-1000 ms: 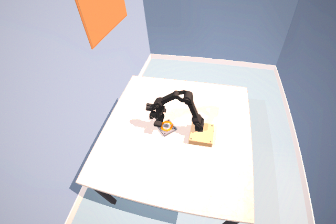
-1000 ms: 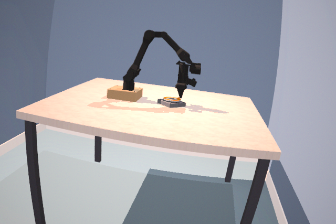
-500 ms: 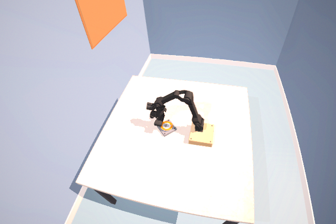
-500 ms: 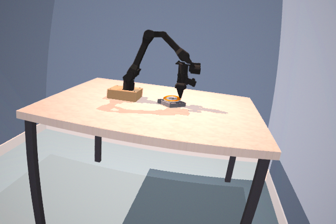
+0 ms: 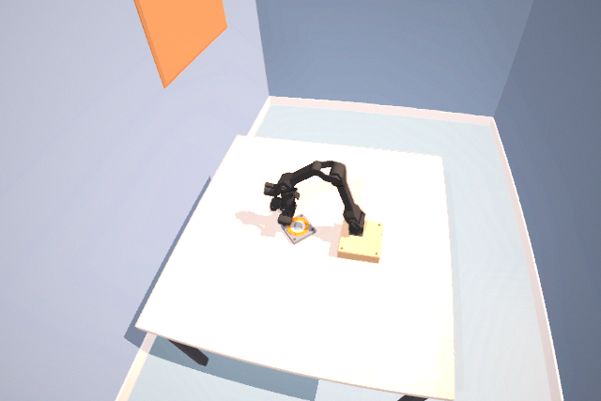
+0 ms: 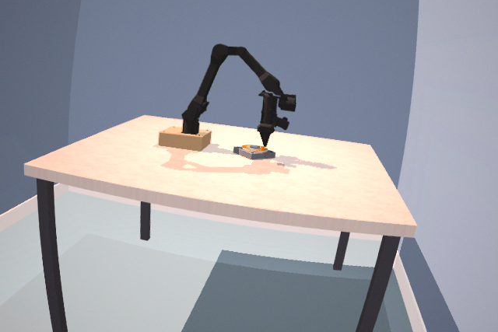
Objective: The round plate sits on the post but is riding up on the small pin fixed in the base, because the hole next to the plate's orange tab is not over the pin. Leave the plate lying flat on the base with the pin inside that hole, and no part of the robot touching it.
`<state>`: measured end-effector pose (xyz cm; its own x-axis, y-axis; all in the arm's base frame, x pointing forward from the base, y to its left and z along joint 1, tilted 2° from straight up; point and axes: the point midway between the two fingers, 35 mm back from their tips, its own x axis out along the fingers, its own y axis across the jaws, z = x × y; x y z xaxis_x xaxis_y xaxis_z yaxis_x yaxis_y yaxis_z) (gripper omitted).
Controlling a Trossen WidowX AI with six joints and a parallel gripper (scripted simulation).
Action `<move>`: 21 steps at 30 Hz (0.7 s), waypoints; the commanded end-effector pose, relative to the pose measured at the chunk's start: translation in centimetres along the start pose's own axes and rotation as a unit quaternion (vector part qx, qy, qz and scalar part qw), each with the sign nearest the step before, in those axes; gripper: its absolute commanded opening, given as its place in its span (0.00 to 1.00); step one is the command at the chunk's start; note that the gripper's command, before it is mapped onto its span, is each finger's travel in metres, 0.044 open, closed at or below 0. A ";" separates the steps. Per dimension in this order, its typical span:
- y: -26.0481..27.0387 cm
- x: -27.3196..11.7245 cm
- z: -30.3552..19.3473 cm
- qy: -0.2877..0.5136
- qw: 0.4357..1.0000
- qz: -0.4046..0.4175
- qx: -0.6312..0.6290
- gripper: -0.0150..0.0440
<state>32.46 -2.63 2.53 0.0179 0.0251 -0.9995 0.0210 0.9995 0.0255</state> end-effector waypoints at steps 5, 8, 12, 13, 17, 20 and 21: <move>-0.2 -1.5 0.0 0.002 1.000 -0.002 -0.001 0.25; -0.1 -3.5 -0.2 0.002 1.000 -0.002 -0.001 0.25; -0.1 -4.6 -0.4 0.002 1.000 -0.002 -0.001 0.25; -0.1 -4.6 -0.4 0.002 1.000 -0.002 -0.001 0.25; -0.1 -3.9 -0.2 0.001 1.000 -0.001 0.001 0.25; -0.1 -3.9 -0.2 0.001 1.000 -0.001 0.001 0.25; -0.1 -3.9 -0.2 0.001 1.000 -0.001 0.001 0.25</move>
<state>32.16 -2.78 6.52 0.0171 0.0235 -0.9996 0.0228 0.9995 0.0239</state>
